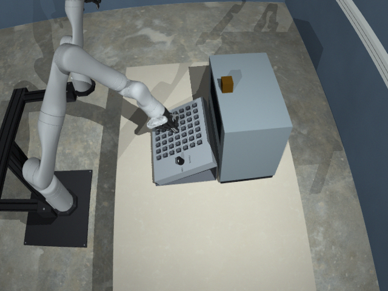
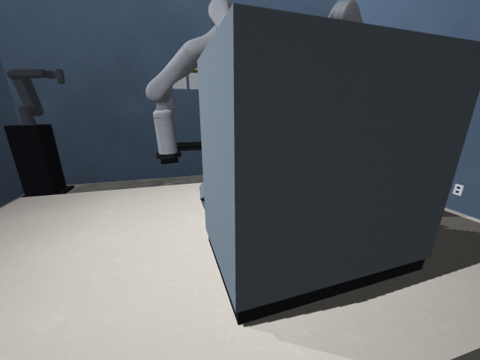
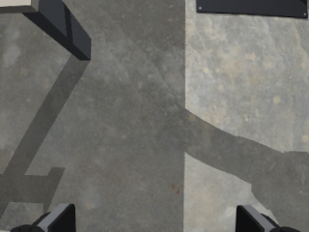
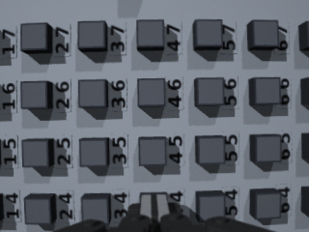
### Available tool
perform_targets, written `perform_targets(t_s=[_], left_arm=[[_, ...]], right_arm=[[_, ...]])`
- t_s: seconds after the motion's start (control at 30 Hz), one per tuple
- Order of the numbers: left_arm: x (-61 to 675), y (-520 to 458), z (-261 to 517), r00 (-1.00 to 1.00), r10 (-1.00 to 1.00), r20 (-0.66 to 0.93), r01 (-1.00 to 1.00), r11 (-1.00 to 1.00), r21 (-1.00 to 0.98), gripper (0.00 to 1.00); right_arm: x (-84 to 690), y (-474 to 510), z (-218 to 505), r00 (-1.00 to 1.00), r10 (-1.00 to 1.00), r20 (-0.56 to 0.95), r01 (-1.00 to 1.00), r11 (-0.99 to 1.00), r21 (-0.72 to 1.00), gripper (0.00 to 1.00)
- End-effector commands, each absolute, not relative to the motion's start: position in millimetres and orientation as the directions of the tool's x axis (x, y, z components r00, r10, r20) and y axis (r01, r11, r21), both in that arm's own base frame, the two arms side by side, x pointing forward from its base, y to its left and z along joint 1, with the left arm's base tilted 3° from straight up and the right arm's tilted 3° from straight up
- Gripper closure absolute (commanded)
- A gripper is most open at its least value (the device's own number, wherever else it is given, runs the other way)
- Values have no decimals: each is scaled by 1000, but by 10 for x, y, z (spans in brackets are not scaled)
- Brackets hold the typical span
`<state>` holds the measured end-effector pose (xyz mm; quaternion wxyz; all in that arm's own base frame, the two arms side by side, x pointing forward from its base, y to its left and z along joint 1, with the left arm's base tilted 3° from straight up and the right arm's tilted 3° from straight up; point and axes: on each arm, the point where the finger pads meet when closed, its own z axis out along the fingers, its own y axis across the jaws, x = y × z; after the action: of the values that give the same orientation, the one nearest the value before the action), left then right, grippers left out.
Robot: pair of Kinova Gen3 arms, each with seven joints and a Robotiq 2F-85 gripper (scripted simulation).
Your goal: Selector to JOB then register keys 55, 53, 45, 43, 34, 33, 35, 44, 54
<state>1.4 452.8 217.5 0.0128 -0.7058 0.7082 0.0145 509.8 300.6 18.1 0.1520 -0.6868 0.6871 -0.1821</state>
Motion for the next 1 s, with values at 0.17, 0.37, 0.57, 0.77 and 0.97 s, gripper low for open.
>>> perform_targets(t_s=[0.17, 0.37, 0.57, 0.77, 0.97], left_arm=[[13, 4531, 2182, -3, -999, -40, -1000, 3, 2, 2], [13, 4531, 2182, -3, -999, -40, -1000, 3, 2, 2], [13, 4531, 2182, -3, -999, -40, -1000, 3, 2, 2], [13, 4531, 2182, -3, -999, -40, -1000, 3, 2, 2], [13, 4531, 2182, -3, -999, -40, -1000, 3, 2, 2]], right_arm=[[5115, 3010, 168, -10, -999, 40, -888, -9, -460, 903], [5118, 3009, 161, -10, -999, 40, -888, -9, -460, 903], [5120, 3009, 158, -10, -999, 40, -888, -9, -460, 903], [5120, 3009, 158, -10, -999, 40, -888, -9, -460, 903], [5120, 3009, 158, -10, -999, 40, -888, -9, -460, 903]])
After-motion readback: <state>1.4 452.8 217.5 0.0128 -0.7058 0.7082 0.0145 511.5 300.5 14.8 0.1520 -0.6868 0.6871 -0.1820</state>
